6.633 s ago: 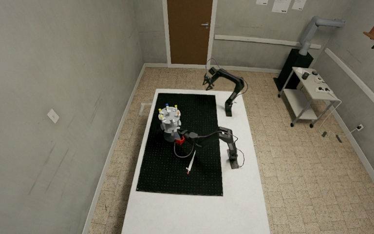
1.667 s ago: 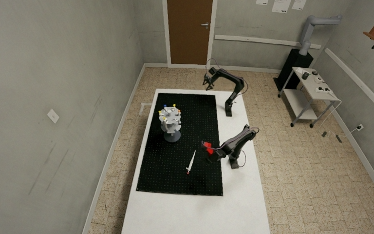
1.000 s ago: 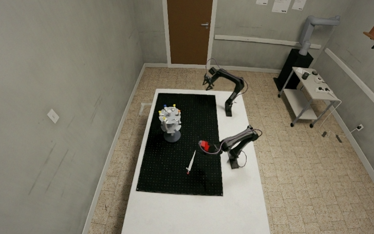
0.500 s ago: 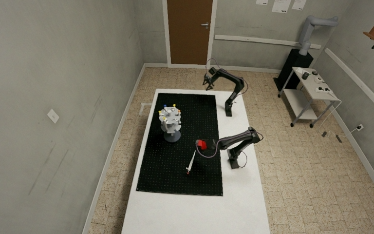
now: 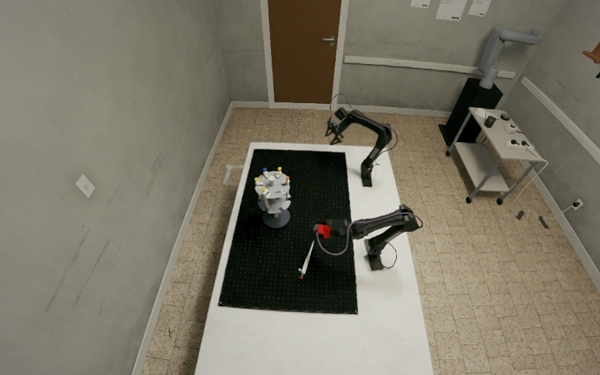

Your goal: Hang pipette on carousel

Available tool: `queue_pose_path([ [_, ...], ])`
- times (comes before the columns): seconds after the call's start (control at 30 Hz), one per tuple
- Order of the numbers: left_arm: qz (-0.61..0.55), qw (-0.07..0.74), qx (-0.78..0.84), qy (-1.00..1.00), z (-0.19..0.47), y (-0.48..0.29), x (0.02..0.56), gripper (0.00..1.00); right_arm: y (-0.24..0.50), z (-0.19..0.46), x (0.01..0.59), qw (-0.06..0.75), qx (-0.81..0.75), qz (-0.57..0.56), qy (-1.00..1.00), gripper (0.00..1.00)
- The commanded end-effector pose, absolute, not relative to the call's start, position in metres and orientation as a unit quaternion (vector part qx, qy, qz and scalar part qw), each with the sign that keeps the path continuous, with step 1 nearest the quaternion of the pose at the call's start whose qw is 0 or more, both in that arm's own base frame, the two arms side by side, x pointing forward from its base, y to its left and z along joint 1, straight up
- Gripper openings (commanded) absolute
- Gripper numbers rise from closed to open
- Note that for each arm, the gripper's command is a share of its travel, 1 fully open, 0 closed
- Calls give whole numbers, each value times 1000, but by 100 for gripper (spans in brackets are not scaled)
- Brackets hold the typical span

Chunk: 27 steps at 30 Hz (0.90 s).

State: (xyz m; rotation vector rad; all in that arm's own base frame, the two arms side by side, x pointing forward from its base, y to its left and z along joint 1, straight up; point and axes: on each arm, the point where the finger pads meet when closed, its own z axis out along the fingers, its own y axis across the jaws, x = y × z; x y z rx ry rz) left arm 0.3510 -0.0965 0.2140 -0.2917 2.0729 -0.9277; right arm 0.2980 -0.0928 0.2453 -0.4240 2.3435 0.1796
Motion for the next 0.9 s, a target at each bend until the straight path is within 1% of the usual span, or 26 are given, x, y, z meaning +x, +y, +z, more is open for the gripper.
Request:
queue_pose_path([
  [0.0, -415, 420, -175, 788, 210, -117, 365, 49, -96, 253, 302, 380, -168, 66, 907, 100],
  [0.1, -450, 413, -209, 764, 206, -138, 371, 49, -96, 253, 302, 380, -168, 66, 907, 100],
  [0.2, -483, 404, -240, 739, 206, -139, 372, 49, -96, 253, 302, 380, -168, 66, 907, 100],
  [0.57, -486, 412, -237, 733, 215, -139, 375, 49, -96, 253, 302, 380, -168, 66, 907, 100],
  [0.6, -495, 399, -249, 731, 205, -146, 374, 49, -96, 253, 302, 380, -168, 66, 907, 100],
  [0.87, -577, 358, -310, 665, 196, -194, 388, 49, -96, 253, 302, 380, -168, 66, 907, 100],
])
